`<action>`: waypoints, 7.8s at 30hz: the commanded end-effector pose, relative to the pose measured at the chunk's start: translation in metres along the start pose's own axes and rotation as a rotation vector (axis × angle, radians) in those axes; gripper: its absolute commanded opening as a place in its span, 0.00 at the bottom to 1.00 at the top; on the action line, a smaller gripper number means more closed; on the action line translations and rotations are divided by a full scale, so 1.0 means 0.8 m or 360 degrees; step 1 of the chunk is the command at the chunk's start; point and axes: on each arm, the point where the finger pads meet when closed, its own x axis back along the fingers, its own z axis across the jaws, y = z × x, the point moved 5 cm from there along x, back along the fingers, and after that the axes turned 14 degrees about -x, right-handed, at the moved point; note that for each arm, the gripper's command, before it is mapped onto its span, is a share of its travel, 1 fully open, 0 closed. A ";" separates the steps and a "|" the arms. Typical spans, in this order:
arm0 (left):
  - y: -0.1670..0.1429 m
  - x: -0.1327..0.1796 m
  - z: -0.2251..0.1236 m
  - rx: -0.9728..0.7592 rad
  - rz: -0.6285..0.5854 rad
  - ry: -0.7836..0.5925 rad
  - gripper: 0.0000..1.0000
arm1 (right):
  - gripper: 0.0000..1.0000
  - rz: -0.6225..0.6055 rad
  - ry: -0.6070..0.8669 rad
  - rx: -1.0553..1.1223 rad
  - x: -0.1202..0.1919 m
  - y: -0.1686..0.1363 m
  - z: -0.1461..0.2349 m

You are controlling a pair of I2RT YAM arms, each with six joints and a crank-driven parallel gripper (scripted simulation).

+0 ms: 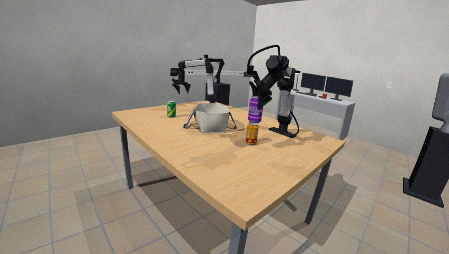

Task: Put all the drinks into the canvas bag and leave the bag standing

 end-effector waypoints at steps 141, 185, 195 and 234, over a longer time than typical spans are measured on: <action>0.154 -0.036 -0.181 -0.0043 -0.0236 0.0146 0.74 | 1.00 -0.0083 0.0087 0.0000 0.017 0.001 0.003; 0.233 -0.038 -0.262 -0.0021 -0.0361 0.0122 0.74 | 1.00 -0.0083 0.0087 0.0000 0.017 0.001 0.003; 0.228 -0.039 -0.256 -0.0060 -0.0373 0.0109 0.74 | 1.00 -0.0083 0.0087 0.0000 0.017 0.001 0.003; 0.240 -0.073 -0.305 0.0007 -0.0284 0.0077 0.74 | 1.00 -0.0083 0.0087 0.0000 0.017 0.001 0.003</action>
